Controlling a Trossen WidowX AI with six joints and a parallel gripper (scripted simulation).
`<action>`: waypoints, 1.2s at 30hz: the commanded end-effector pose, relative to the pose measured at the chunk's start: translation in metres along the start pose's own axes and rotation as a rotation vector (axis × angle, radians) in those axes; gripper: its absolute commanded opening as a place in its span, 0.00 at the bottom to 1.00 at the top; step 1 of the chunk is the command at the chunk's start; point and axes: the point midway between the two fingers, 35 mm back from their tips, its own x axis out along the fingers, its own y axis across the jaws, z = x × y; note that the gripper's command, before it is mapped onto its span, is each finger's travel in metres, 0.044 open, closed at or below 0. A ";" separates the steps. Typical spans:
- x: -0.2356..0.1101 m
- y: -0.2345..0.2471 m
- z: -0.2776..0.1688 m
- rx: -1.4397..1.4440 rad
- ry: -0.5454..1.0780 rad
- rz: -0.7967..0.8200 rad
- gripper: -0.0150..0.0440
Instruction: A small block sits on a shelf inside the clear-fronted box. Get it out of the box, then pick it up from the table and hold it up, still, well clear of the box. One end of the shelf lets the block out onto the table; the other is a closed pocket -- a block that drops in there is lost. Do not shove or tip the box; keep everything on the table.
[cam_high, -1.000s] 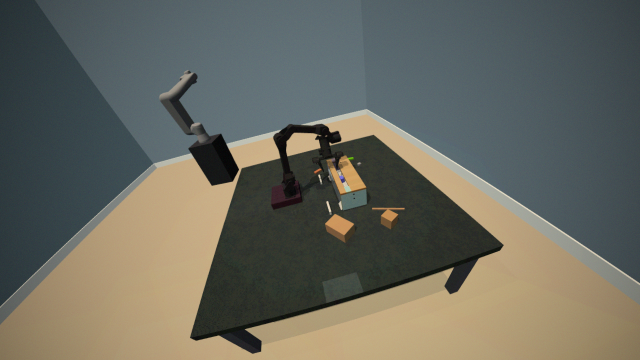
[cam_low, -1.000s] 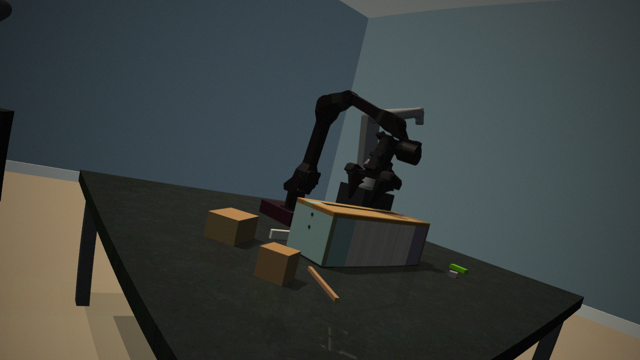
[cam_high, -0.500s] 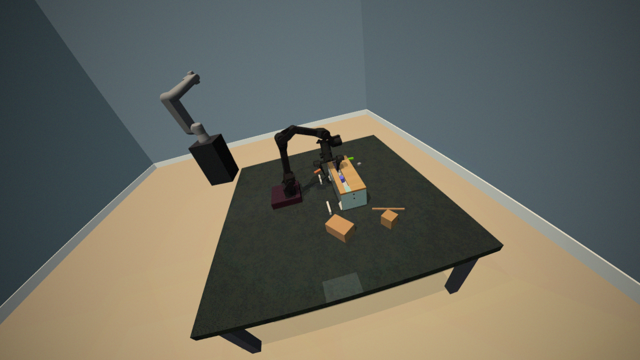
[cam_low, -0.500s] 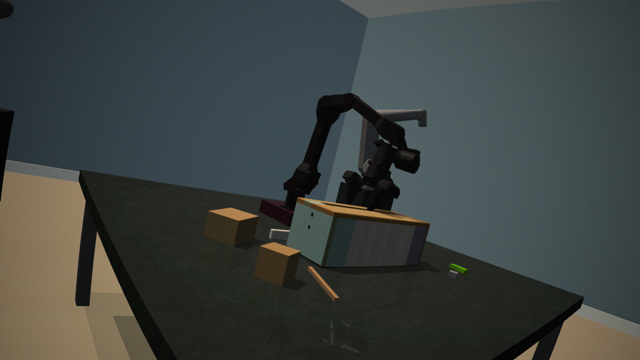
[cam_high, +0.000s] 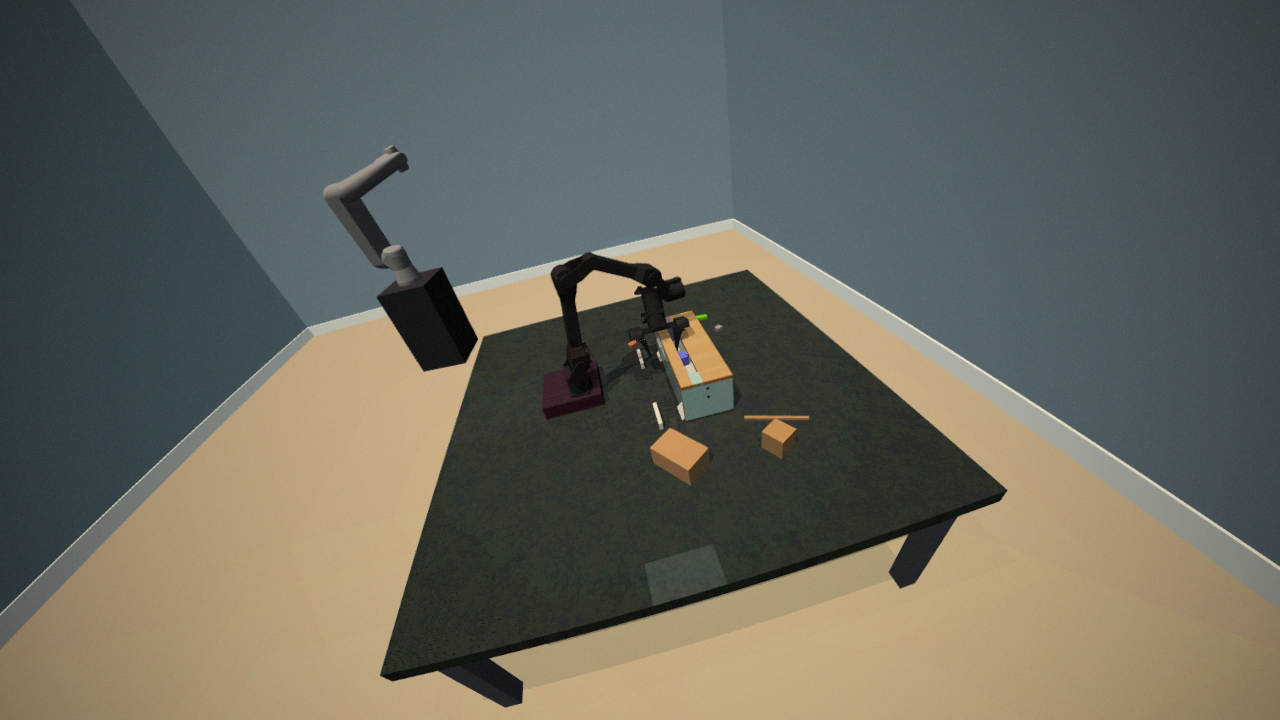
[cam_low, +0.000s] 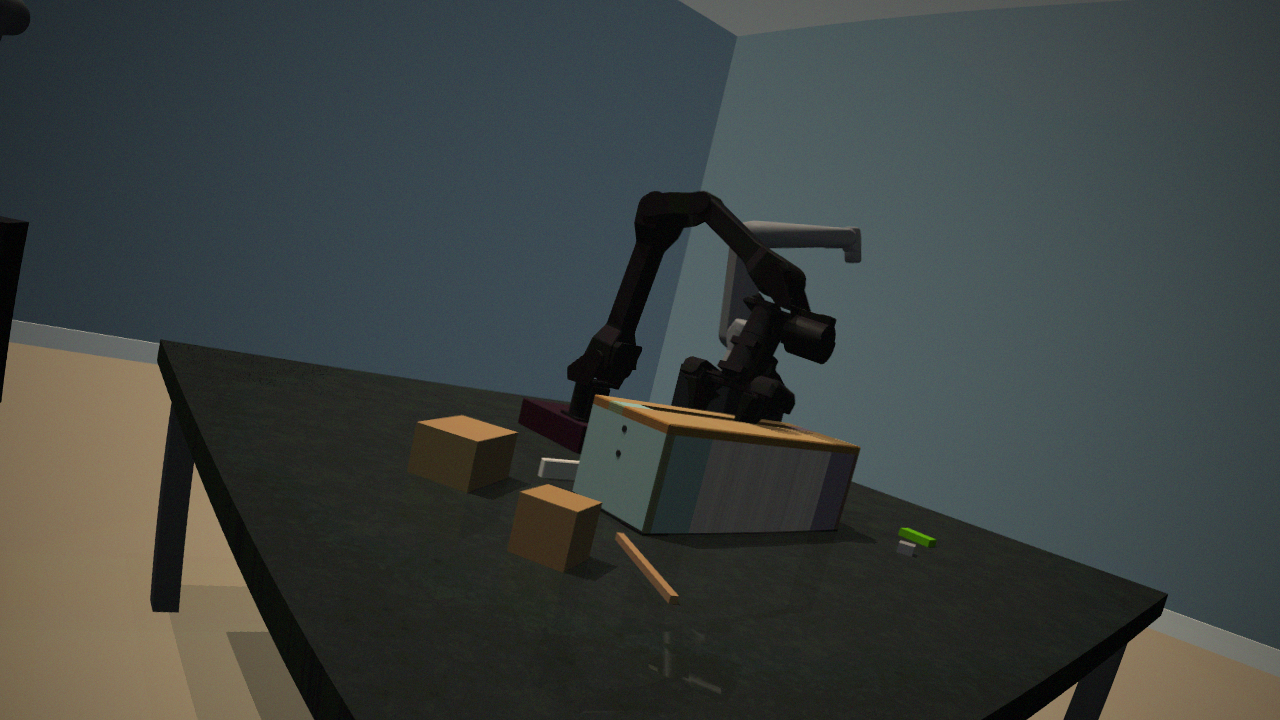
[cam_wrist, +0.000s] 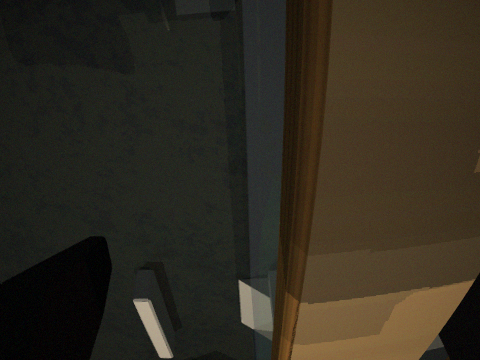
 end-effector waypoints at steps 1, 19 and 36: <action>0.007 0.000 0.001 -0.005 0.004 -0.002 0.93; 0.014 0.000 -0.024 0.000 0.003 0.001 0.93; 0.024 0.000 -0.053 0.000 0.005 0.001 0.93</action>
